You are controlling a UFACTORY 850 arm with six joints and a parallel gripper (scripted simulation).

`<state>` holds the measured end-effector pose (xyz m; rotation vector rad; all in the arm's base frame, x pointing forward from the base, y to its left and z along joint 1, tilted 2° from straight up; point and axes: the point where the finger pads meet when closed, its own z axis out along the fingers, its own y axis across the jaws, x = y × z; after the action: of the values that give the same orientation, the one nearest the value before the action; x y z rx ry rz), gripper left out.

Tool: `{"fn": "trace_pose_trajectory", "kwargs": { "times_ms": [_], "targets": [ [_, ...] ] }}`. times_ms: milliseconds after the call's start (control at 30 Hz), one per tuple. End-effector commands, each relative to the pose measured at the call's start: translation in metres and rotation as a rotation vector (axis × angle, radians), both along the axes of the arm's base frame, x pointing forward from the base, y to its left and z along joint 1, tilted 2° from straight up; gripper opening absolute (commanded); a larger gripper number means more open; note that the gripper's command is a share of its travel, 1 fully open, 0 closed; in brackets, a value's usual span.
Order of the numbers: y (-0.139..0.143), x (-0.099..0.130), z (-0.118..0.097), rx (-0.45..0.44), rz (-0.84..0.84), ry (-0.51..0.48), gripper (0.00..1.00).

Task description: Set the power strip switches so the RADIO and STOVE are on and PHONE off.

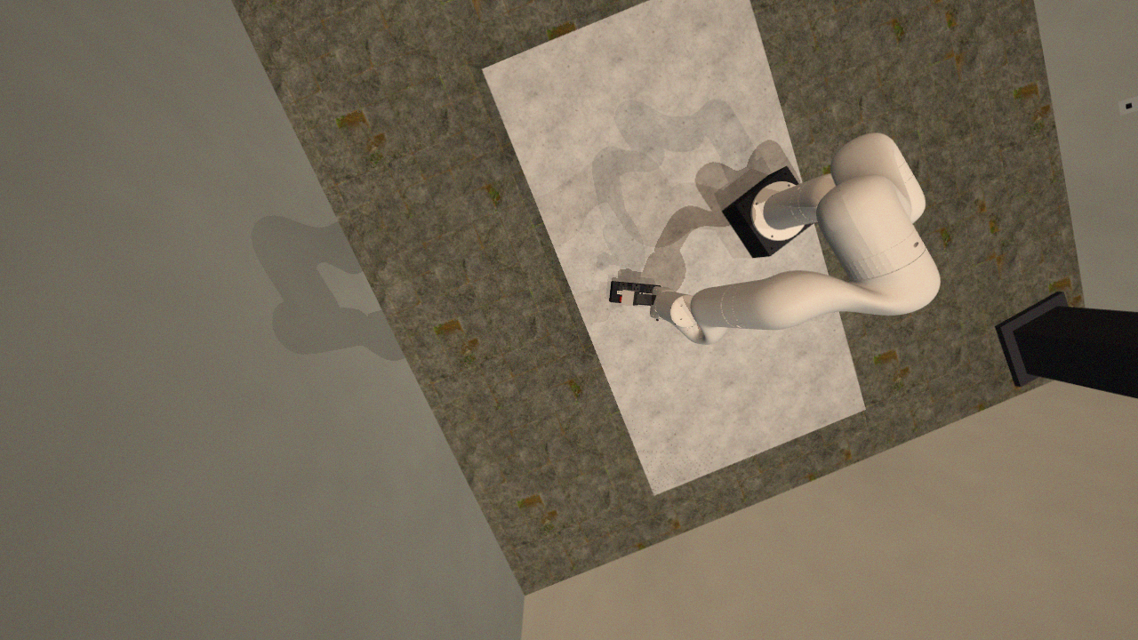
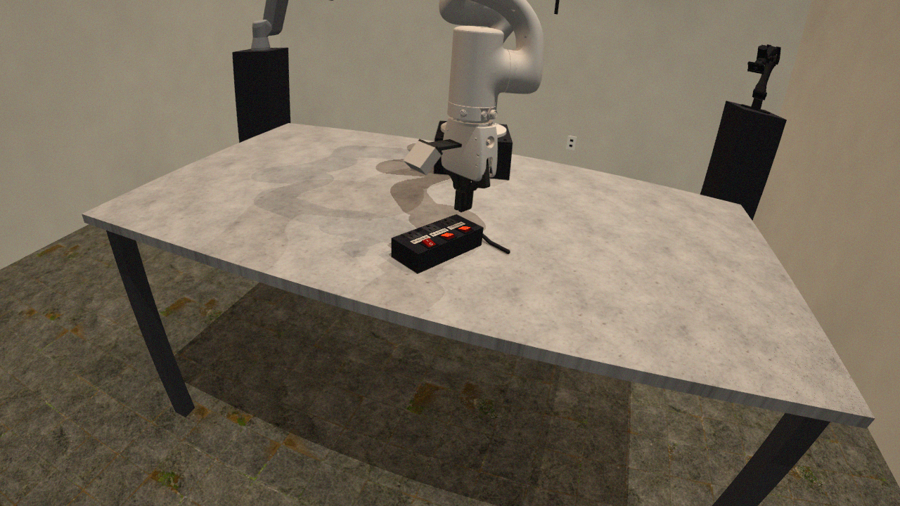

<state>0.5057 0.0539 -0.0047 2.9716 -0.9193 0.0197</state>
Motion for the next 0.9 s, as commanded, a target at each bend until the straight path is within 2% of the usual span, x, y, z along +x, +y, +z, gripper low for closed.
{"fn": "trace_pose_trajectory", "kwargs": {
  "times_ms": [0, 300, 333, 533, 800, 867],
  "targets": [
    [0.000, 0.001, 0.001, 0.000, 0.000, -0.002, 0.00],
    [0.000, 0.001, 0.001, 0.000, 0.000, -0.002, 0.00],
    [0.000, 0.001, 0.001, 0.000, 0.000, -0.002, 1.00],
    [0.000, 0.001, 0.009, 0.000, 0.000, -0.002, 1.00],
    [0.002, 0.001, 0.048, 0.000, 0.000, -0.002, 1.00],
    [0.002, 0.001, 0.048, 0.000, 0.000, -0.002, 1.00]
  ]
}}
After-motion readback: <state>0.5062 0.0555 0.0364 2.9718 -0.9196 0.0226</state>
